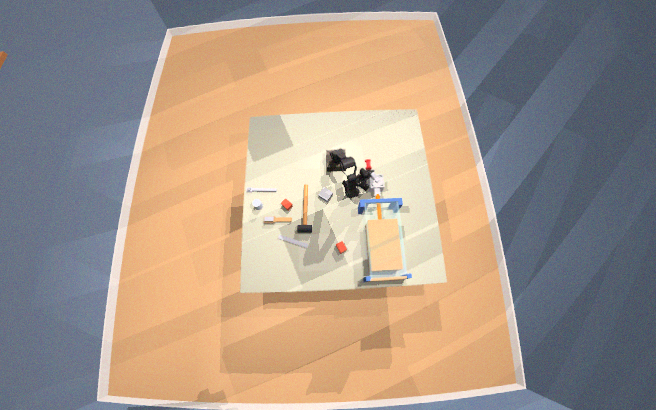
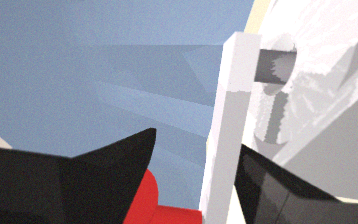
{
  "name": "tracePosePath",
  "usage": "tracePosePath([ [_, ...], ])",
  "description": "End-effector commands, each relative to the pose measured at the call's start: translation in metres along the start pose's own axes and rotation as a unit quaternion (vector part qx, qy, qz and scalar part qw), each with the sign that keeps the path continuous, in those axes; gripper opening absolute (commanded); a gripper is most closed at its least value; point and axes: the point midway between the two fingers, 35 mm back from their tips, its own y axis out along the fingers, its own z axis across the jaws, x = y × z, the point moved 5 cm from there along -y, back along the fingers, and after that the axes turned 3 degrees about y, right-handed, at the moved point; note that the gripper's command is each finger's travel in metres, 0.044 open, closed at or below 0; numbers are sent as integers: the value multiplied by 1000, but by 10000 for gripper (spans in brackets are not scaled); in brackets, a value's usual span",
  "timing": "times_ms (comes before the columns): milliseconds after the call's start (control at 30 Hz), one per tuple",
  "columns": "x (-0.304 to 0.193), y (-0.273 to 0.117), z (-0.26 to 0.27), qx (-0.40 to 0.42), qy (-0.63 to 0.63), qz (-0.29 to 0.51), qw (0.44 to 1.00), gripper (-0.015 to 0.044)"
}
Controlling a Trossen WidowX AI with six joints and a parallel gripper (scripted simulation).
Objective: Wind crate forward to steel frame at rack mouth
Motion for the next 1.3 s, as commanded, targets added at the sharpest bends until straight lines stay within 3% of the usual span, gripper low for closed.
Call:
tracePosePath([
  [0,2,0,-4,-1,-6,-1,1000,240],
  [767,0,-2,0,-1,1,-1,1000,240],
  [900,3,-25,2,-12,9,-10,1000,240],
  [1133,-6,-101,7,-52,46,-44,997,240],
  [1267,-8,-108,8,-56,50,-48,996,240],
])
